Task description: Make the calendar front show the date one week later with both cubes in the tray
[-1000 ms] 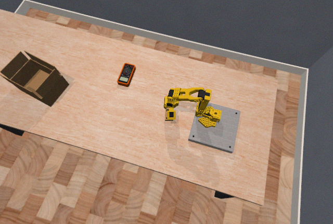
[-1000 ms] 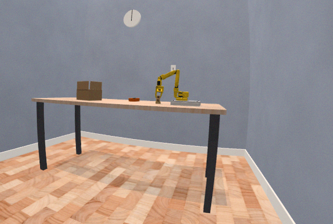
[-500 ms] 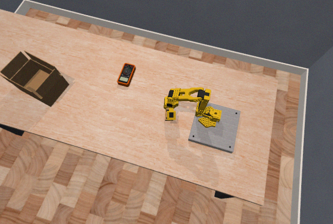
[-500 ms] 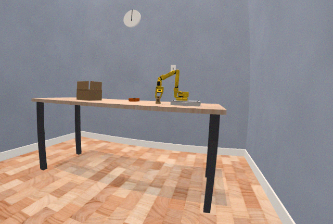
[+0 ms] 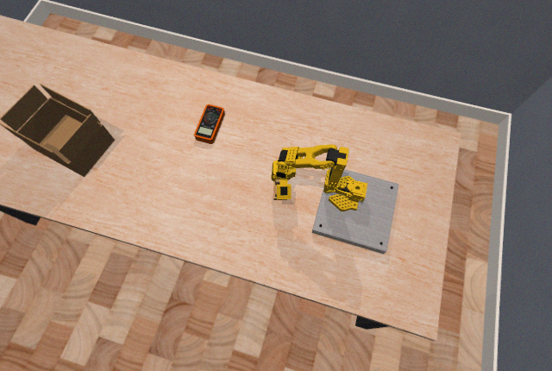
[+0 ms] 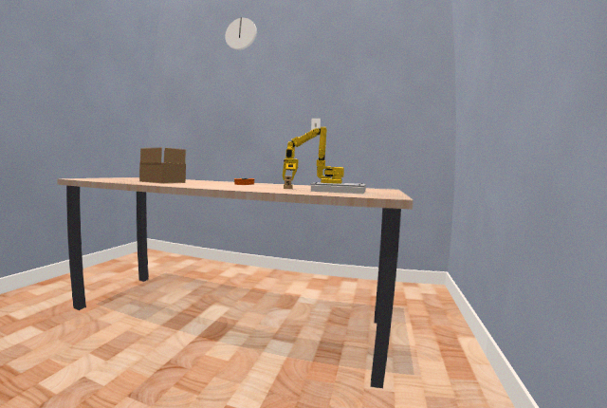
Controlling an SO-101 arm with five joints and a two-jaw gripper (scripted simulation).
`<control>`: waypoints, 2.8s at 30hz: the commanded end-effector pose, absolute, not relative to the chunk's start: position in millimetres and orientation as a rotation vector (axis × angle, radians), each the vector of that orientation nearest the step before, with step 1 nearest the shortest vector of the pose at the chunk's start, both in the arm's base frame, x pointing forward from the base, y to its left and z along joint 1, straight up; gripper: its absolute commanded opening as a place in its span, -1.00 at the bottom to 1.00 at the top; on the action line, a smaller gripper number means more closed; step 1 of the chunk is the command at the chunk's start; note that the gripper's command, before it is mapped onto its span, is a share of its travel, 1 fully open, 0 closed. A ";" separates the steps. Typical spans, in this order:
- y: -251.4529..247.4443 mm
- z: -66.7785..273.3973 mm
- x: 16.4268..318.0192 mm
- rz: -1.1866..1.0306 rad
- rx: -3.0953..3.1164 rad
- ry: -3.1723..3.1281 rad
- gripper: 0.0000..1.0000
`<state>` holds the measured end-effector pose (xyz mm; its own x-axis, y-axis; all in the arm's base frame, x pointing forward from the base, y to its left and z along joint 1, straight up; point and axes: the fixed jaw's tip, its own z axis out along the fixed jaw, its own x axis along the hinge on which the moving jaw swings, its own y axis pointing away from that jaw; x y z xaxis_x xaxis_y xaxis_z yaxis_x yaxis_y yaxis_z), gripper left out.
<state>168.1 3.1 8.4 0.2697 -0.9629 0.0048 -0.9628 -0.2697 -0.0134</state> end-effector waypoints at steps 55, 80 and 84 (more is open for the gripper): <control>3.7 -10.1 164.4 0.007 -2.520 1.882 -0.76; 3.7 -10.1 164.4 0.007 -2.520 1.882 -0.47; 3.7 -10.1 164.4 0.007 -2.520 1.882 -0.38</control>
